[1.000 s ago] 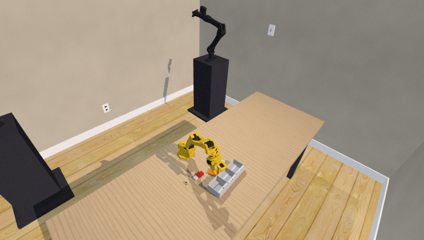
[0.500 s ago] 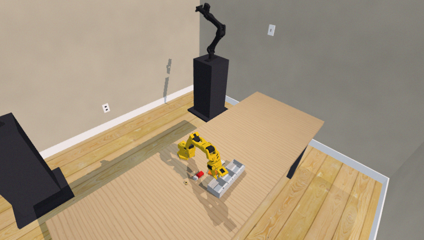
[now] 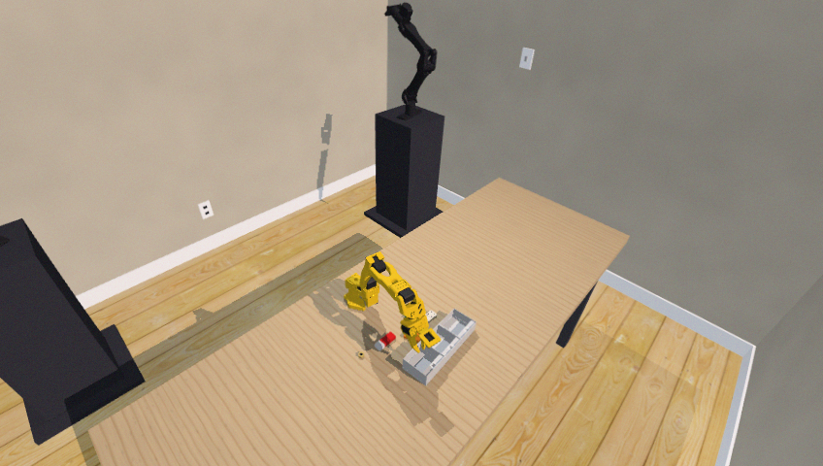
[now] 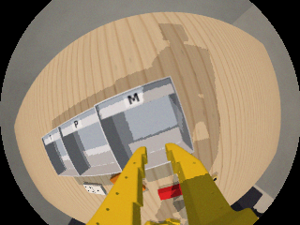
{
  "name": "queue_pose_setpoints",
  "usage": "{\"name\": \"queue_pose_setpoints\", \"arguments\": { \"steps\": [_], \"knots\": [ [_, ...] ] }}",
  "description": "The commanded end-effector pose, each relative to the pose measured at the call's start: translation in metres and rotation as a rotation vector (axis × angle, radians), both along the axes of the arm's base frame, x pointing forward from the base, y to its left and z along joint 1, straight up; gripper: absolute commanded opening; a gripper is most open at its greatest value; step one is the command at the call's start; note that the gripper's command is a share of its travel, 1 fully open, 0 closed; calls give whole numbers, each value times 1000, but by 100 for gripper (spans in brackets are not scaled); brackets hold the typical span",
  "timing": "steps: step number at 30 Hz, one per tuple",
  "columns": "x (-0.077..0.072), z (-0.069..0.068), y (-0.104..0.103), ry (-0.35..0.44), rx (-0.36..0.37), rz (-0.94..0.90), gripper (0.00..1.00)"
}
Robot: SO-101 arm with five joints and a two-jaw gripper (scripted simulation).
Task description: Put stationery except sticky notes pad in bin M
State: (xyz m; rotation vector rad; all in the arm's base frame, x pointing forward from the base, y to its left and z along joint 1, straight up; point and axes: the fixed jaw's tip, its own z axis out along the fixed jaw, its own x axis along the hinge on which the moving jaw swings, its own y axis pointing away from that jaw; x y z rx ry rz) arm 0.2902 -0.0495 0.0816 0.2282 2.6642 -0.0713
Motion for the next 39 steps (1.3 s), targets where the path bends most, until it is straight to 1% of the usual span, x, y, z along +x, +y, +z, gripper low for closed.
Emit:
{"name": "queue_pose_setpoints", "arguments": {
  "steps": [1,4,5,39],
  "knots": [
    [6,20,2,-89,-19,14,7],
    [6,20,2,-89,-19,14,7],
    [5,27,2,-126,-26,13,7],
    [5,27,2,-126,-26,13,7]
  ]
}}
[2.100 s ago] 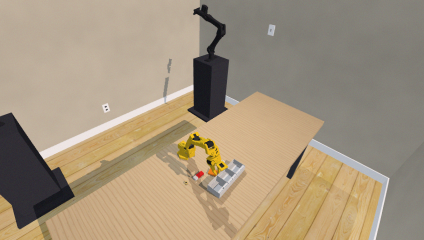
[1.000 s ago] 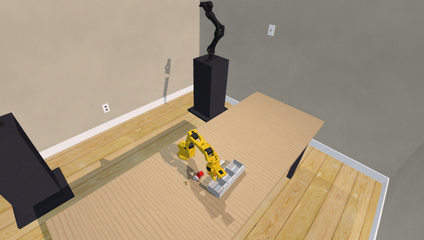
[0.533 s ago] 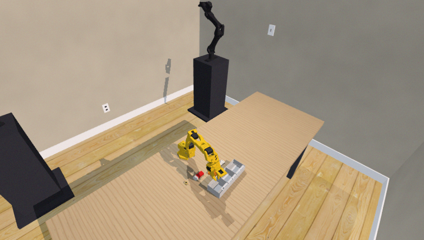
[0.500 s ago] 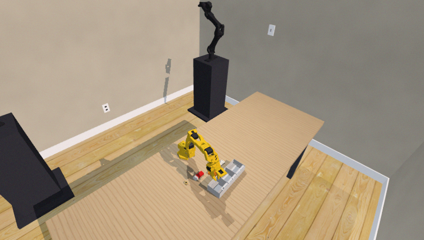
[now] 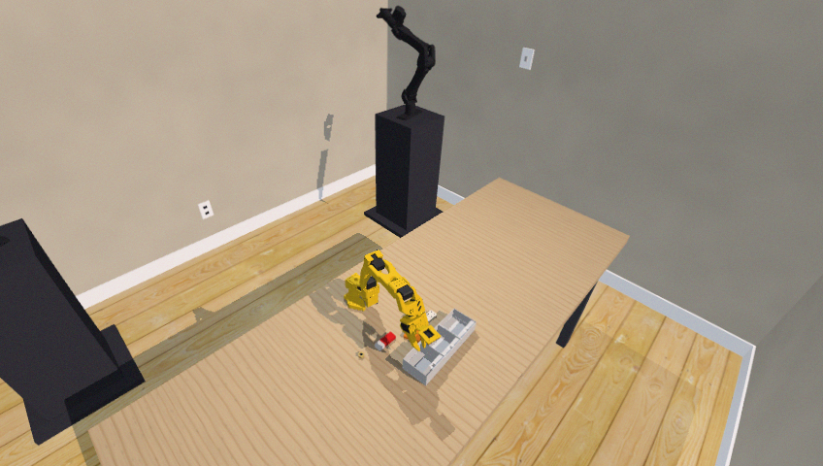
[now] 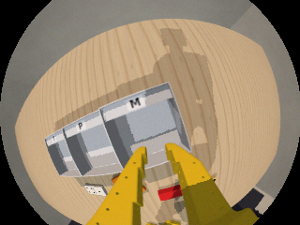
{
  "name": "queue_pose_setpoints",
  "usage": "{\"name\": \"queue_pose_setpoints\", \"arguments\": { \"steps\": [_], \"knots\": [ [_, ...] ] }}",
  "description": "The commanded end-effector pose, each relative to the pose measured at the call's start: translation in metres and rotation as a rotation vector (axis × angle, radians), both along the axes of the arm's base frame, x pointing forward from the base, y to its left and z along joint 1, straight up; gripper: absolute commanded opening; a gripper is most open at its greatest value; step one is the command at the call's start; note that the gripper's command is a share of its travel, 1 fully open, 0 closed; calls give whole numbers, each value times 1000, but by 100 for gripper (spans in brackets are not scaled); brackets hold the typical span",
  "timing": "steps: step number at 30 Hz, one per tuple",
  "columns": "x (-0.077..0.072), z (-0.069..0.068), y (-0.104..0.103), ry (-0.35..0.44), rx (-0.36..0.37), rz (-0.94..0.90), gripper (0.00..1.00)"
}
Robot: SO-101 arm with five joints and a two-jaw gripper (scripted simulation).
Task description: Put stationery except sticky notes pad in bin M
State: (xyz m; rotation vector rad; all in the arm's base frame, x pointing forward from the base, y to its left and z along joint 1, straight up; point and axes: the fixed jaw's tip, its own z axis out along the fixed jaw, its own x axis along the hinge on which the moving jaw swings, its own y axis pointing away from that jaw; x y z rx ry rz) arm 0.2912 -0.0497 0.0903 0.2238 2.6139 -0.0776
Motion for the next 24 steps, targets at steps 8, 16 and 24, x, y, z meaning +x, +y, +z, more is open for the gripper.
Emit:
{"name": "queue_pose_setpoints", "arguments": {
  "steps": [8,16,24],
  "knots": [
    [4,18,2,-76,-16,13,7],
    [4,18,6,-77,-16,27,7],
    [5,15,35,-77,-12,123,7]
  ]
}}
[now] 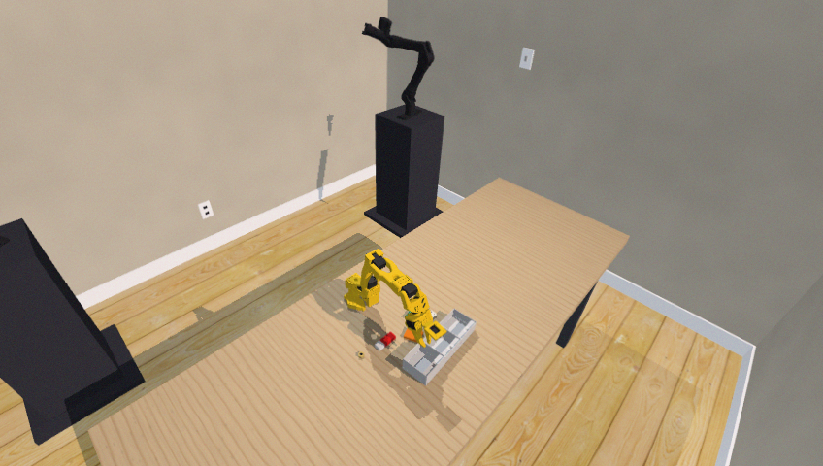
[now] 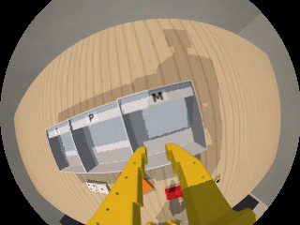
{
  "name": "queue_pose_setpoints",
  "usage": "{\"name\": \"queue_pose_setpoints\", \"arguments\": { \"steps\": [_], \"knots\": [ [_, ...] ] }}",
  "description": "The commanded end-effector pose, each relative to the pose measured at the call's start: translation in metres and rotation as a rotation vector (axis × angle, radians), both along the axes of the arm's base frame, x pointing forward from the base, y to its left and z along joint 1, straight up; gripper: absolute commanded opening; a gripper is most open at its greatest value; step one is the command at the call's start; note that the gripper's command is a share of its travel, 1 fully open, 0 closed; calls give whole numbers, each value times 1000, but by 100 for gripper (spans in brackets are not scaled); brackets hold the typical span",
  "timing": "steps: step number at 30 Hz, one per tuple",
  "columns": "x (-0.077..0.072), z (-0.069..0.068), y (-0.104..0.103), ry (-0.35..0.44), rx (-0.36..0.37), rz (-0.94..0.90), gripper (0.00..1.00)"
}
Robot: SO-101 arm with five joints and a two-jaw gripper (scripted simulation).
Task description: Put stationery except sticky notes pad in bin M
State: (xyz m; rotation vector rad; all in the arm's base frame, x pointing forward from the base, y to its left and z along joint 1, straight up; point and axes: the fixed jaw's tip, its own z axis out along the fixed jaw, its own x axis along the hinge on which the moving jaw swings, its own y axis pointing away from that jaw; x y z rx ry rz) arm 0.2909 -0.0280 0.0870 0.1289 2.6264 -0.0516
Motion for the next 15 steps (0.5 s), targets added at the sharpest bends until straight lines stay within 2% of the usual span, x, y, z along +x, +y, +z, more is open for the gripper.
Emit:
{"name": "queue_pose_setpoints", "arguments": {
  "steps": [1,6,8,15],
  "knots": [
    [5,18,18,-85,-10,67,7],
    [3,16,42,-85,-6,149,7],
    [3,16,42,-85,-6,149,7],
    [-1,14,63,-86,-3,219,7]
  ]
}}
